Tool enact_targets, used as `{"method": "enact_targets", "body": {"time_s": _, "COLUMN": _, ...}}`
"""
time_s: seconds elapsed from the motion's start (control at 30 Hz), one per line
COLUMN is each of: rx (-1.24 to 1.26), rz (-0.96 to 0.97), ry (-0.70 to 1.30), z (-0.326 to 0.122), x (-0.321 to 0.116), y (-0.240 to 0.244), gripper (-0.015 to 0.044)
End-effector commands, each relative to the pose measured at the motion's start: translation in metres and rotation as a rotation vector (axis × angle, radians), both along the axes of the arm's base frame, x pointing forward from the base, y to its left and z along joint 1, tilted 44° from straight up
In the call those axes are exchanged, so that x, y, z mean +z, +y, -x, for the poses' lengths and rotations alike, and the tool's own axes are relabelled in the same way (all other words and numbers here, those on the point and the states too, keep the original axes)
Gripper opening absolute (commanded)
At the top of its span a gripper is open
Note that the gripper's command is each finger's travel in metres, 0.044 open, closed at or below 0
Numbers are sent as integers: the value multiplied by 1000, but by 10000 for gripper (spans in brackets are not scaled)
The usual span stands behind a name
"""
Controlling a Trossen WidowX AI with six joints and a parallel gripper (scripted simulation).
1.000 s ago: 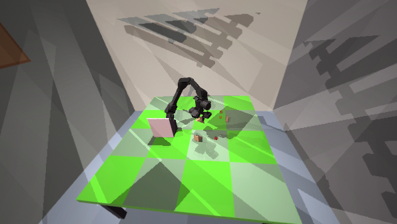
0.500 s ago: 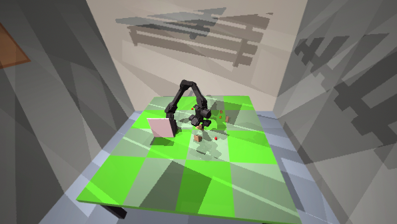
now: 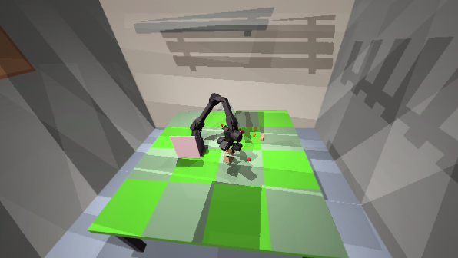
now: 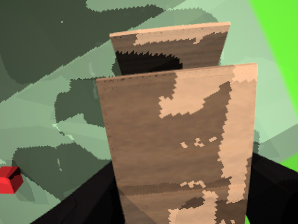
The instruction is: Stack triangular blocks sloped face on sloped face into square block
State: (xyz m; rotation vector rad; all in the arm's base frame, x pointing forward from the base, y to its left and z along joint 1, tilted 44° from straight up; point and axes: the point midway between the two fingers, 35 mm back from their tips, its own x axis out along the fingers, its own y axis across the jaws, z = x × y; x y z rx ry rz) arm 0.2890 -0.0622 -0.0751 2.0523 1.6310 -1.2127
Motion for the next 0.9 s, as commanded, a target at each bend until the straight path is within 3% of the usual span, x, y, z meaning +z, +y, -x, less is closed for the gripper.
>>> {"method": "enact_targets", "body": {"time_s": 0.0, "rx": -6, "rz": -3, "ry": -2, "z": 1, "x": -3, "y": 2, "gripper": 0}}
{"method": "enact_targets", "body": {"time_s": 0.87, "rx": -7, "rz": -10, "ry": -4, "z": 4, "x": -12, "y": 6, "gripper": 0}}
